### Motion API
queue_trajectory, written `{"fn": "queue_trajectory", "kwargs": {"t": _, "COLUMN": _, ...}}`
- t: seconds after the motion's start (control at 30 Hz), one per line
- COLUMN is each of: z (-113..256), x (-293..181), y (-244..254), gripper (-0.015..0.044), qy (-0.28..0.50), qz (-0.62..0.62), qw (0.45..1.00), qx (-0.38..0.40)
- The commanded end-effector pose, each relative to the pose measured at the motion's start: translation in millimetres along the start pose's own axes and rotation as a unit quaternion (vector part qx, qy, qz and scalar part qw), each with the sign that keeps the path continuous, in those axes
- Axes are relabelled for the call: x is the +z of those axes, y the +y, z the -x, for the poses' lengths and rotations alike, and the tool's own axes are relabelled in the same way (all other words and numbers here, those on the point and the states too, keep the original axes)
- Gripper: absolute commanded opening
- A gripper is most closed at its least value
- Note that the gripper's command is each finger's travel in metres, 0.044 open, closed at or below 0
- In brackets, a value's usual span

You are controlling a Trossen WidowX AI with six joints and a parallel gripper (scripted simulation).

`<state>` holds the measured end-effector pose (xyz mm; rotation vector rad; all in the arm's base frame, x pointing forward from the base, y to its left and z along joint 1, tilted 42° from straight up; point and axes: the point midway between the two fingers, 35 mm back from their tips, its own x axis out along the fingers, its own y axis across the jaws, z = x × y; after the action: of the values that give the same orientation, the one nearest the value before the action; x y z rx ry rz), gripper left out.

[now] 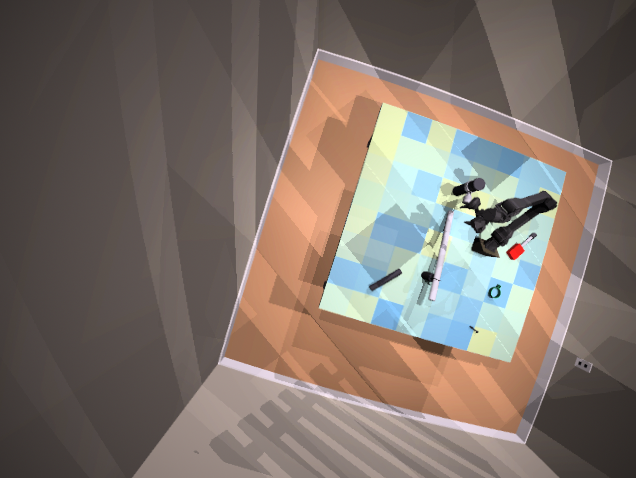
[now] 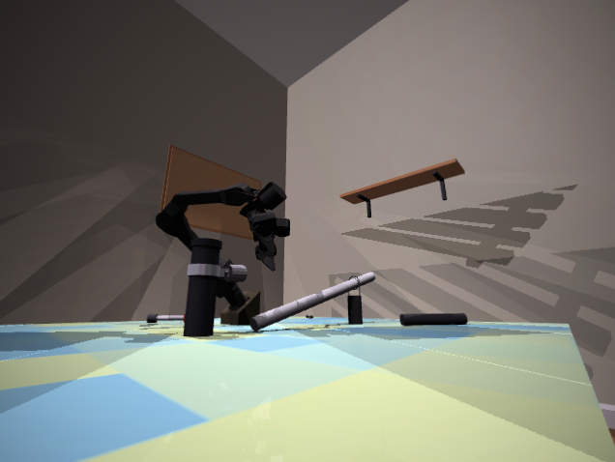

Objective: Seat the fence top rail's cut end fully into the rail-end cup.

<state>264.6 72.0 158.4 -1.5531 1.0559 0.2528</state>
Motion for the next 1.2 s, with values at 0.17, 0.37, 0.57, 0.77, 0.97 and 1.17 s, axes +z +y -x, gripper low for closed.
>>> {"fn": "queue_trajectory", "kwargs": {"t": 0.17, "z": 44.8, "x": 55.3, "y": 24.8, "gripper": 0.044, "qy": 0.004, "qz": -0.339, "qw": 0.941, "qx": -0.017}}
{"fn": "queue_trajectory", "kwargs": {"t": 0.37, "z": 57.1, "x": 66.9, "y": 32.8, "gripper": 0.044, "qy": -0.001, "qz": -0.44, "qw": 0.898, "qx": -0.027}}
{"fn": "queue_trajectory", "kwargs": {"t": 0.57, "z": 59.0, "x": 68.5, "y": 34.1, "gripper": 0.044, "qy": -0.002, "qz": -0.463, "qw": 0.886, "qx": -0.029}}
{"fn": "queue_trajectory", "kwargs": {"t": 0.77, "z": 59.0, "x": 68.5, "y": 34.1, "gripper": 0.044, "qy": -0.002, "qz": -0.463, "qw": 0.886, "qx": -0.029}}
{"fn": "queue_trajectory", "kwargs": {"t": 0.97, "z": 59.0, "x": 68.5, "y": 34.1, "gripper": 0.044, "qy": -0.002, "qz": -0.463, "qw": 0.886, "qx": -0.029}}
{"fn": "queue_trajectory", "kwargs": {"t": 1.17, "z": 45.6, "x": 69.4, "y": 39.1, "gripper": 0.044, "qy": 0.029, "qz": -0.559, "qw": 0.829, "qx": -0.017}}
